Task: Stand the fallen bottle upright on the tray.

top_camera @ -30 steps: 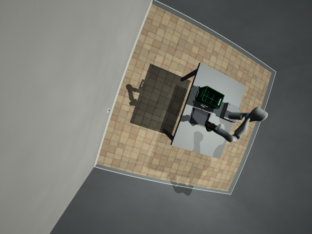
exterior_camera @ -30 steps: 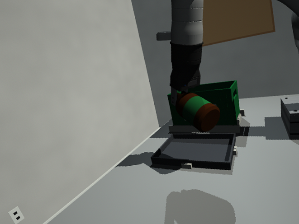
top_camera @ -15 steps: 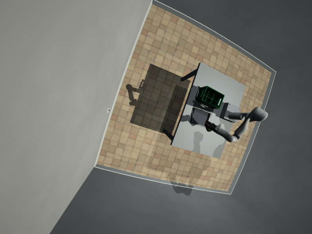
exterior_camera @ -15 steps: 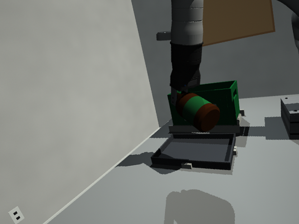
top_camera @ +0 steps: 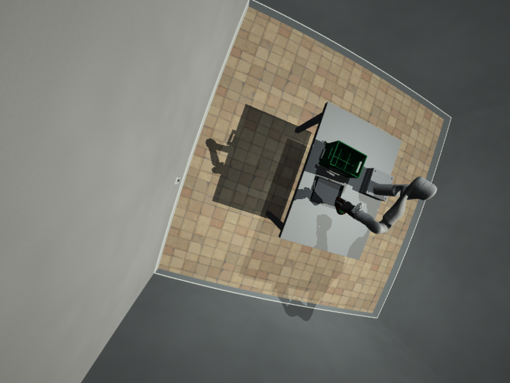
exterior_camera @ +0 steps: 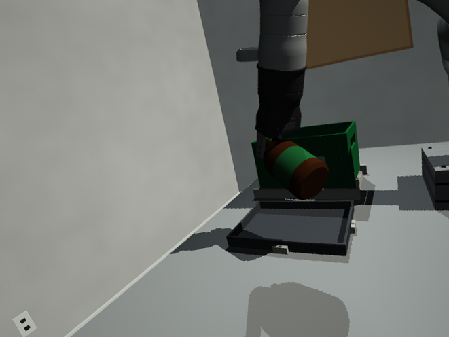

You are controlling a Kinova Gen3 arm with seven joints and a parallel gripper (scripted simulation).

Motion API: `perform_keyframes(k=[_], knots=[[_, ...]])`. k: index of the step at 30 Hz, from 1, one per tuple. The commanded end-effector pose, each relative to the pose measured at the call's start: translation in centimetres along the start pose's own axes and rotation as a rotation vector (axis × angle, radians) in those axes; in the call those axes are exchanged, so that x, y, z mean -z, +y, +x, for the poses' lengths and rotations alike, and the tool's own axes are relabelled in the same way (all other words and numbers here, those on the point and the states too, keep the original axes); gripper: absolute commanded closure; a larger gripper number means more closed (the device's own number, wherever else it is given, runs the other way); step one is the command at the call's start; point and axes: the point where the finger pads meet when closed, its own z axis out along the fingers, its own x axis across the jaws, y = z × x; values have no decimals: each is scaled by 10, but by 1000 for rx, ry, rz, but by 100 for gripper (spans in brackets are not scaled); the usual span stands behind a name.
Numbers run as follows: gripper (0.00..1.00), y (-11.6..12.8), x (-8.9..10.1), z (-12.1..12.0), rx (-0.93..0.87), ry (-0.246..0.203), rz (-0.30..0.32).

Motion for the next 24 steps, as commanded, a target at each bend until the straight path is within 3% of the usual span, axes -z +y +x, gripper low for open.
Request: perform_keyframes(k=[1,16,24], knots=[[100,4,1,-1,10,-3,2],[100,4,2,-2,9,-4,103],[100,4,2,-2,9,-7,128]])
